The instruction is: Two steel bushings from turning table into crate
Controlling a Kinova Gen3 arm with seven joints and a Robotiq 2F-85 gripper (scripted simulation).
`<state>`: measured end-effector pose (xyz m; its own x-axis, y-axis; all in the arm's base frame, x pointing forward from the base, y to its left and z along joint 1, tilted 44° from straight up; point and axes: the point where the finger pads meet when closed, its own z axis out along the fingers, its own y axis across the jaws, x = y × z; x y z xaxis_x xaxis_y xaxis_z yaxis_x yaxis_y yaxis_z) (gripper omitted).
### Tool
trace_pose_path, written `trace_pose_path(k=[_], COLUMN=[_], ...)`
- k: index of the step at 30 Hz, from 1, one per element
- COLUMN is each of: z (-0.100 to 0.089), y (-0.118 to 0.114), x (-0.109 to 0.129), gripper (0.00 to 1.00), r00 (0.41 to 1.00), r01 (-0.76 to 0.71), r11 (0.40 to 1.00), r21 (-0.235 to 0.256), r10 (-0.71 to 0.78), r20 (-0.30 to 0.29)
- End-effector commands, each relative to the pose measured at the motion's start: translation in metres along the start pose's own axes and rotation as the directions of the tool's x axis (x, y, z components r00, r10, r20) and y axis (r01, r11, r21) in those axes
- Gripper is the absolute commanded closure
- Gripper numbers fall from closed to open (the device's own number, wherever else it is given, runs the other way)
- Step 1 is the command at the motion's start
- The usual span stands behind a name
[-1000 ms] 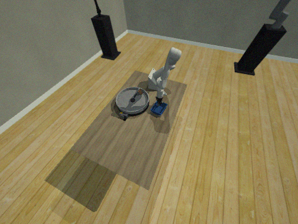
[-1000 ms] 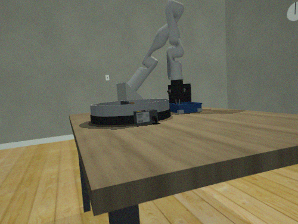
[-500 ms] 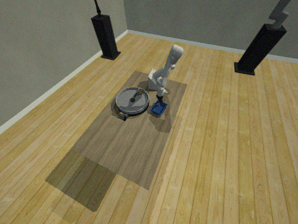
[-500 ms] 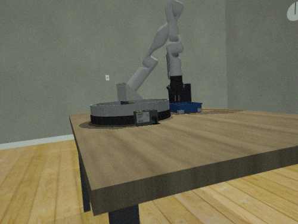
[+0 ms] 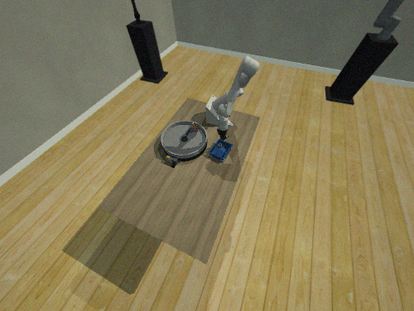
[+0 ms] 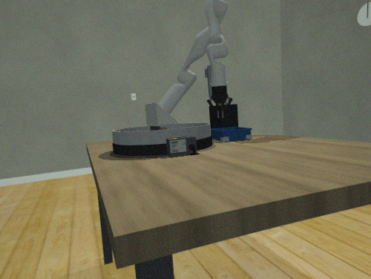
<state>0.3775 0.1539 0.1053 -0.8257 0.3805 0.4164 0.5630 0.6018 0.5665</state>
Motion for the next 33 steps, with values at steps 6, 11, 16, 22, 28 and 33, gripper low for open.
trace_pose_path(k=[6,11,16,22,28,33], z=[-0.045,-0.045,-0.044,-0.044,-0.044,-0.044], y=[0.002,0.002,0.002,0.002,0.002,0.002], x=[-0.007,-0.007,-0.007,-0.007,-0.007,-0.007], gripper=[0.84,0.84,0.84,0.84,0.84,0.84], r00=[1.000,1.000,1.000,1.000,1.000,1.000], r01=[0.000,0.000,0.000,0.000,0.000,0.000], r11=[1.000,1.000,1.000,1.000,1.000,1.000], r21=[-0.006,-0.006,-0.006,-0.006,-0.006,-0.006], r10=[0.000,0.000,0.000,0.000,0.000,0.000], r20=[0.029,0.029,0.027,0.027,0.027,0.027])
